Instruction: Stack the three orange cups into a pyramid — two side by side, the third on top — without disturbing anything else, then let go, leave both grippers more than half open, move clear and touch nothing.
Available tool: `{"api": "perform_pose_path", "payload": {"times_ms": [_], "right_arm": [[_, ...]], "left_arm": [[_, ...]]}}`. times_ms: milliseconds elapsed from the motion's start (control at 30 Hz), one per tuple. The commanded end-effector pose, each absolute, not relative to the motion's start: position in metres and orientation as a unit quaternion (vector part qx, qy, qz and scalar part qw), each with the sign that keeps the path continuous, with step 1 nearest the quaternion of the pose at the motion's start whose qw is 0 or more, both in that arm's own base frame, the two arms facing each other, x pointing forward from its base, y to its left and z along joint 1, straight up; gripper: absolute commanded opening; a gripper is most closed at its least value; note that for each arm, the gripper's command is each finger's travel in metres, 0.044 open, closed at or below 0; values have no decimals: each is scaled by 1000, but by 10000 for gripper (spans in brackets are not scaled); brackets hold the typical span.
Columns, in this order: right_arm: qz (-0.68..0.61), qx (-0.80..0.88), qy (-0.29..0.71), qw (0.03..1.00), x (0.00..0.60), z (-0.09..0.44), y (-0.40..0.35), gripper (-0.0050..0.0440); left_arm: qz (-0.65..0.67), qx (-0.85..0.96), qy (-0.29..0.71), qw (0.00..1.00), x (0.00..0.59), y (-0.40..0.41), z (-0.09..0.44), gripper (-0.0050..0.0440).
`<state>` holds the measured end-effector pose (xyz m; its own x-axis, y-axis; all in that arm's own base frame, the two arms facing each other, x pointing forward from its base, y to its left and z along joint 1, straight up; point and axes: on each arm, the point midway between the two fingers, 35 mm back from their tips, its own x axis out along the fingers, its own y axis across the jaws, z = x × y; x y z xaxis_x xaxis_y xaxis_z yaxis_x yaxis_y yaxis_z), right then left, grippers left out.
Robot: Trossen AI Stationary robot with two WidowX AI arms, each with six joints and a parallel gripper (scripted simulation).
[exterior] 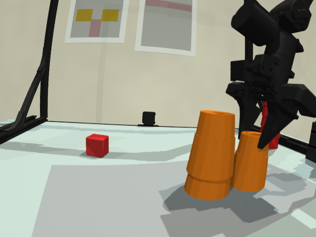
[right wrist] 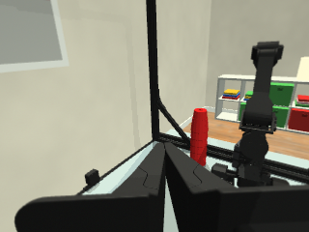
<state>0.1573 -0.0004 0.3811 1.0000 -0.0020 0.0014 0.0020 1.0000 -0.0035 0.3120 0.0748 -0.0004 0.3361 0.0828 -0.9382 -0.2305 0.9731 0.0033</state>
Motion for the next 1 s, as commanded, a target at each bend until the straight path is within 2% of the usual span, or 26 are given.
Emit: {"api": "perform_pose_path", "payload": {"times_ms": [0, 967], "right_arm": [[0, 0, 0, 1000, 157, 381, 0, 0], [0, 0, 0, 1000, 157, 381, 0, 0]], "left_arm": [[96, -65, 568, 815, 312, 75, 0, 180], [96, -65, 568, 815, 312, 75, 0, 347]]}}
